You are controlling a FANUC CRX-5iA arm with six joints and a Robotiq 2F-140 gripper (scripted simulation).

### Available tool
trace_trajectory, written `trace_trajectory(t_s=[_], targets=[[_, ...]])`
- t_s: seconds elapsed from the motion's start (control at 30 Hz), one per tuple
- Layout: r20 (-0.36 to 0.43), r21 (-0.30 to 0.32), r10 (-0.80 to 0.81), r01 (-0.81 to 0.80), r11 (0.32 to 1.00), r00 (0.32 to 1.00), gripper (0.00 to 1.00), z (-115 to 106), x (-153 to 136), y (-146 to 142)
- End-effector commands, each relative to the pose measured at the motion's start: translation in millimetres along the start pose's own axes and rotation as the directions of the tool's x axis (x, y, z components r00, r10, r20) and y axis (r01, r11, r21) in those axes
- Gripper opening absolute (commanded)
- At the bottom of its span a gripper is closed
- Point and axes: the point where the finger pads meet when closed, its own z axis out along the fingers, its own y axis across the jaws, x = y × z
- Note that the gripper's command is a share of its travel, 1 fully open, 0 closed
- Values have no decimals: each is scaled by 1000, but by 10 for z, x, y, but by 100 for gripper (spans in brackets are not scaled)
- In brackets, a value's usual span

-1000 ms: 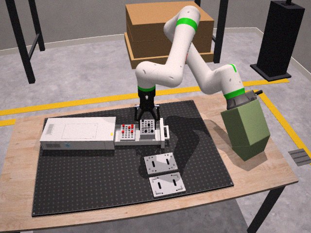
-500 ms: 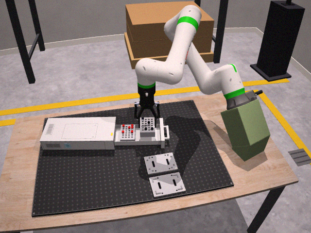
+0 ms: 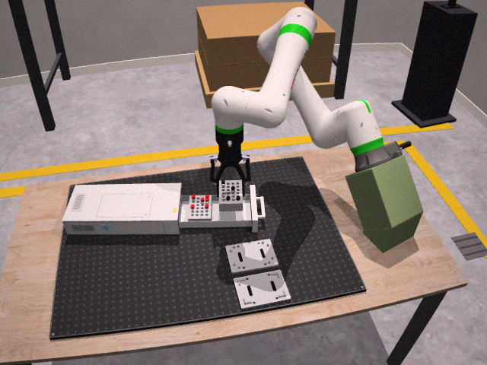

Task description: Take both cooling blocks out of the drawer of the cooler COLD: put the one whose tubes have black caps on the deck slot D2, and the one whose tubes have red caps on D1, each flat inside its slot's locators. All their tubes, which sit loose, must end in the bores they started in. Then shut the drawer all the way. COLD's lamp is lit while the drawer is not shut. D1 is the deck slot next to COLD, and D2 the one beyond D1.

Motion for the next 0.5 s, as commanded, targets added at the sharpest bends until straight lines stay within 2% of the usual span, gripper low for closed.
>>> trace_trajectory(t_s=[0.0, 0.47], targets=[[1, 2, 0, 0, 1000, 1000, 10, -58, -3, -7], [1, 2, 0, 0, 1000, 1000, 10, -218, -3, -7]])
